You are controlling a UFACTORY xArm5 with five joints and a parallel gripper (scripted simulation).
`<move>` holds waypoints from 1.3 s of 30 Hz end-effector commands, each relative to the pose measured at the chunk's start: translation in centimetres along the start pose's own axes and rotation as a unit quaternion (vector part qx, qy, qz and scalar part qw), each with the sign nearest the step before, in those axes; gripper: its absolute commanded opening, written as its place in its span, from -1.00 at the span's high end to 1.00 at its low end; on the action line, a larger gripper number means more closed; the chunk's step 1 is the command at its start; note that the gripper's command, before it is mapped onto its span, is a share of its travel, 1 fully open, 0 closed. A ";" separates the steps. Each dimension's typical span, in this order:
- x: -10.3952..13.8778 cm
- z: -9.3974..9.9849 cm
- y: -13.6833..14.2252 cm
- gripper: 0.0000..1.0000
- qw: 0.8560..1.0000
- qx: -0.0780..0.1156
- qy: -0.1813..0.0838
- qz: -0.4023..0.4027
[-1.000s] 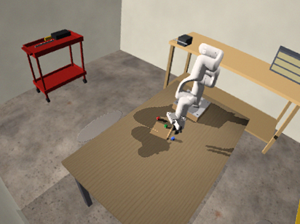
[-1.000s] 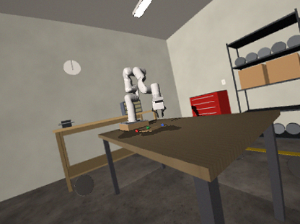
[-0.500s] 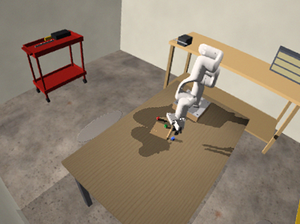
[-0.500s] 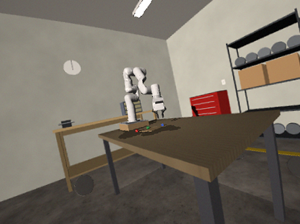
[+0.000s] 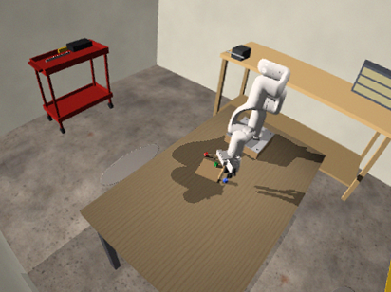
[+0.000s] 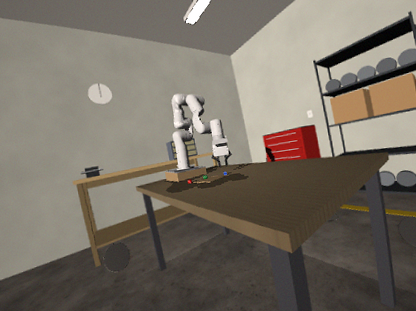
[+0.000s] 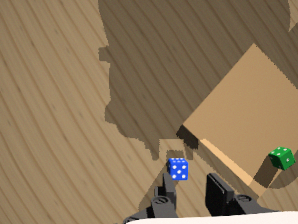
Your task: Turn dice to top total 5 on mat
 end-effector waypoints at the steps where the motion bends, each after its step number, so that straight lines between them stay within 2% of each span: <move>1: -0.1 -0.6 -0.1 0.28 1.000 -0.001 0.001 0.000; 19: -0.1 -2.5 -0.2 0.28 1.000 -0.001 0.001 0.000; 39: -0.1 -2.7 -0.2 0.28 1.000 -0.001 0.001 0.000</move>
Point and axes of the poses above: the point where the finger pads meet when closed, its own z axis back along the fingers, its own y axis across the jaws, x = y × z, the point moved 7 cm from there along z, back along the fingers, and after that the axes turned 2 degrees about z, right-handed, at the moved point
